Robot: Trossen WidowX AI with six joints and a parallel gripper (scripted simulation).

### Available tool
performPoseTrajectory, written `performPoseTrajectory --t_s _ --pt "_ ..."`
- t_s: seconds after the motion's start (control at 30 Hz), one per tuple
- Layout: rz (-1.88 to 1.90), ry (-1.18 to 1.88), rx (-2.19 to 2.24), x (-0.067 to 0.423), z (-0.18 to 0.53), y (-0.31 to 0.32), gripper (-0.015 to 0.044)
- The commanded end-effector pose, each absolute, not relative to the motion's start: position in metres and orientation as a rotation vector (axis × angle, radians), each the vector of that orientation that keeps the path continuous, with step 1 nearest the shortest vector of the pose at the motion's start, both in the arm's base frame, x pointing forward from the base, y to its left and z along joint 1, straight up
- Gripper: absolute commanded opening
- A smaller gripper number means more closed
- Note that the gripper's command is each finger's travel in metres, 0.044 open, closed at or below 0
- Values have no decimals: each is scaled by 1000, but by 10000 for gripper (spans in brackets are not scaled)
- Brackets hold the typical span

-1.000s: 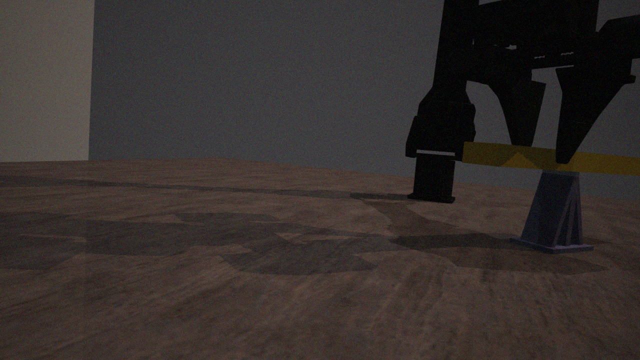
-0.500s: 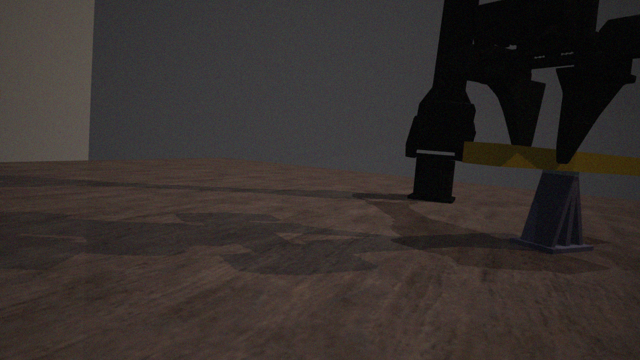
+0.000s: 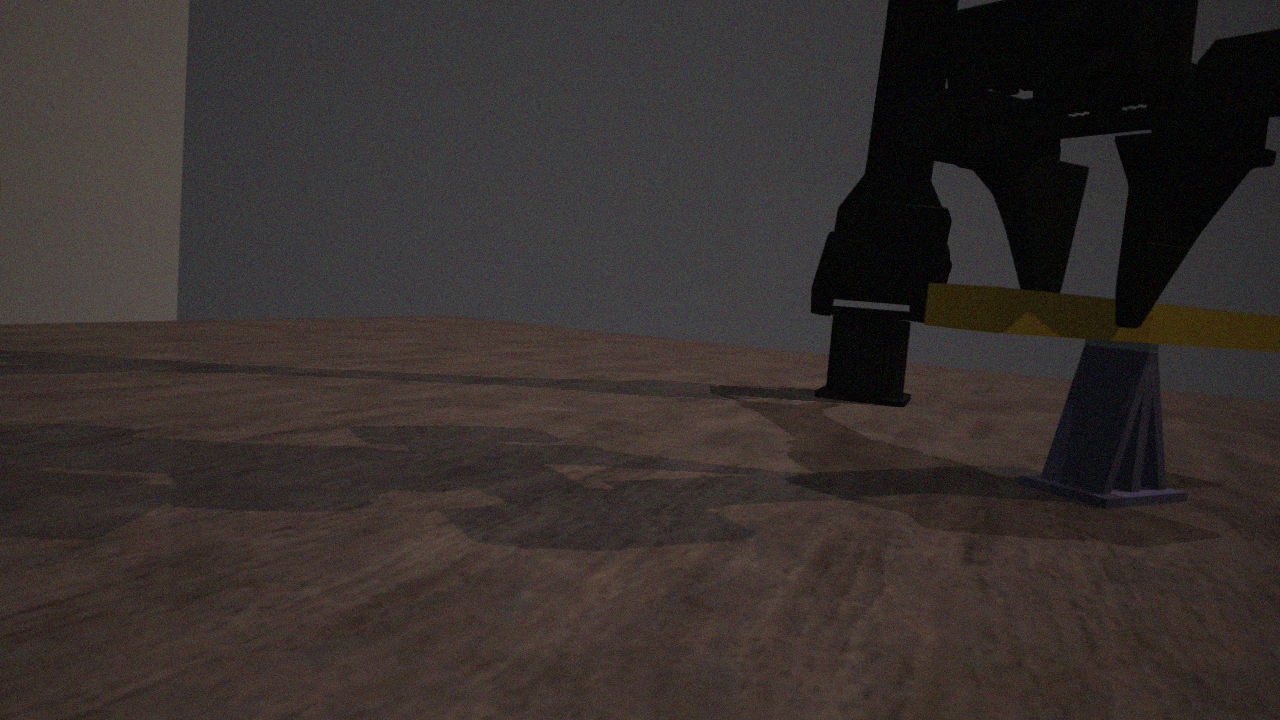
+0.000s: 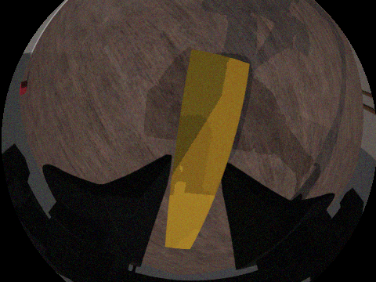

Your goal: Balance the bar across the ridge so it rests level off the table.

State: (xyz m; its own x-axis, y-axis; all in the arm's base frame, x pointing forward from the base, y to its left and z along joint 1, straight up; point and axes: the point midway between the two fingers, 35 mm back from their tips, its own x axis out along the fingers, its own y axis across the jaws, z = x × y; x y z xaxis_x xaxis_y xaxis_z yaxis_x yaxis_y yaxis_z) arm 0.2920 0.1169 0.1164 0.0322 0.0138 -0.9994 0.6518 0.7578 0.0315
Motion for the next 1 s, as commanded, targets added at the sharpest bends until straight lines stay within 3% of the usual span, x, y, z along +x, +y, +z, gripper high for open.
performPoseTrajectory --t_s 0.0,0.3,0.43,0.73,0.97 --pt "-535 1473 573 292 116 117 211" --pt "-535 1473 573 292 116 117 440" --pt "-534 1472 573 293 124 117 440" --pt "-532 1469 576 289 214 116 440" --pt "-532 1469 576 289 216 116 440"
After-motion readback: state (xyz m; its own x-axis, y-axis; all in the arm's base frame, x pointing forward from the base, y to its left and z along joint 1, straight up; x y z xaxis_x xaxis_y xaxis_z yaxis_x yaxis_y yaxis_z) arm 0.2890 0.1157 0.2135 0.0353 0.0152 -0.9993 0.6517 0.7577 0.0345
